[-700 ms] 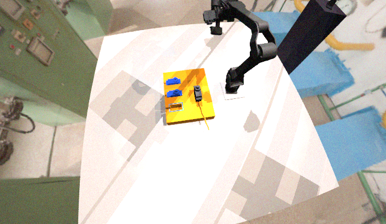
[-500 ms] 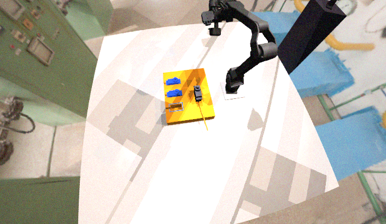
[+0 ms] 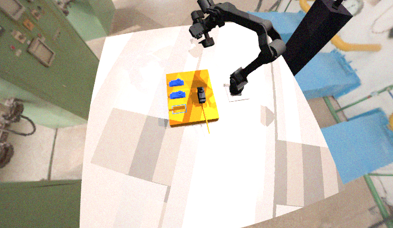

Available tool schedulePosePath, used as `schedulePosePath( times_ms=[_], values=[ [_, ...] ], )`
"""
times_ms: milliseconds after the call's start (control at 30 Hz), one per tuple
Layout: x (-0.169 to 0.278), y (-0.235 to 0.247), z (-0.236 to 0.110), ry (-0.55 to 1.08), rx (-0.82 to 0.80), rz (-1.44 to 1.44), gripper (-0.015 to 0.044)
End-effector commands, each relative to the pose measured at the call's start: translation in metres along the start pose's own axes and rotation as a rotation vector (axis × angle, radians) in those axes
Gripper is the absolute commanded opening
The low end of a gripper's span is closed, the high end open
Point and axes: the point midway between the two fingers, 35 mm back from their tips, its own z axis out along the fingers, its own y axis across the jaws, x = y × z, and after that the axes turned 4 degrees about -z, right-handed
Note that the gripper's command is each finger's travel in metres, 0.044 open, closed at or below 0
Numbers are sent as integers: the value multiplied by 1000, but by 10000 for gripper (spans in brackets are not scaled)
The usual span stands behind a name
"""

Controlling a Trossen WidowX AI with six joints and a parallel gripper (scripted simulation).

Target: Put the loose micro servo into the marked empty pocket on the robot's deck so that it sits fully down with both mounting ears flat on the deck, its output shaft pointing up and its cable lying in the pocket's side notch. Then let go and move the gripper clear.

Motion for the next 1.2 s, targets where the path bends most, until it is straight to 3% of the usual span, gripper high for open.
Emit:
schedulePosePath(
  times_ms=[0,567,1167],
  values=[
    [-40,20,0,-60,-84,-101,440],
    [-153,127,-39,-237,-389,-563,440],
    [-180,241,-116,-291,-617,-1114,440]
  ],
)
